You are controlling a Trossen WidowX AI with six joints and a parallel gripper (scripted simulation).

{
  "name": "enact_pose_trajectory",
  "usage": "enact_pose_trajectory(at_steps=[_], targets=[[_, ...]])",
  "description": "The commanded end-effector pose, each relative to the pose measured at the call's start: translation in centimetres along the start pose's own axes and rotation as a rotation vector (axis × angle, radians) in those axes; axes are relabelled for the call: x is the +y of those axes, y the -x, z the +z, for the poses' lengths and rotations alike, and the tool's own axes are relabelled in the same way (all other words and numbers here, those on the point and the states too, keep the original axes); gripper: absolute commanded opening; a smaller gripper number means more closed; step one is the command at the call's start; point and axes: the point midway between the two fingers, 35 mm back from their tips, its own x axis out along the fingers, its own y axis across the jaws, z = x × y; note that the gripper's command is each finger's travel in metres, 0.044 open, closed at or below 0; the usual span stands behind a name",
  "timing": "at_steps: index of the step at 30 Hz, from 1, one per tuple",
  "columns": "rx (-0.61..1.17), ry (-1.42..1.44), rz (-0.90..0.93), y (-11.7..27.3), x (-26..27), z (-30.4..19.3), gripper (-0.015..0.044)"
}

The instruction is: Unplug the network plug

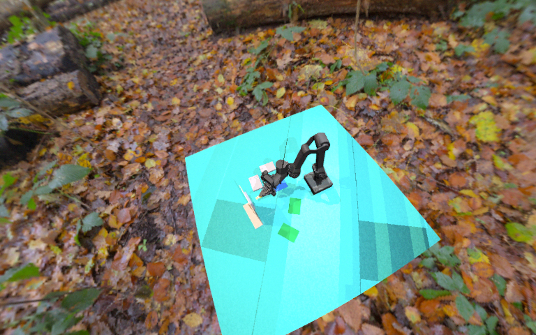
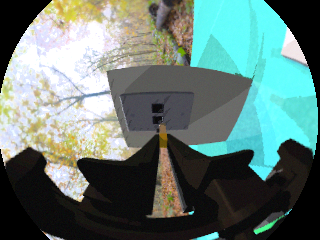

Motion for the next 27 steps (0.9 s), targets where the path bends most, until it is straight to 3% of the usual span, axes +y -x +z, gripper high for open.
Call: enact_pose_trajectory(at_steps=[1,27], targets=[[0.005,0.003,0.003,0.5,0.1,-0.2,0.0000],[0.005,0.003,0.002,2.4,0.1,-0.2,0.0000]])
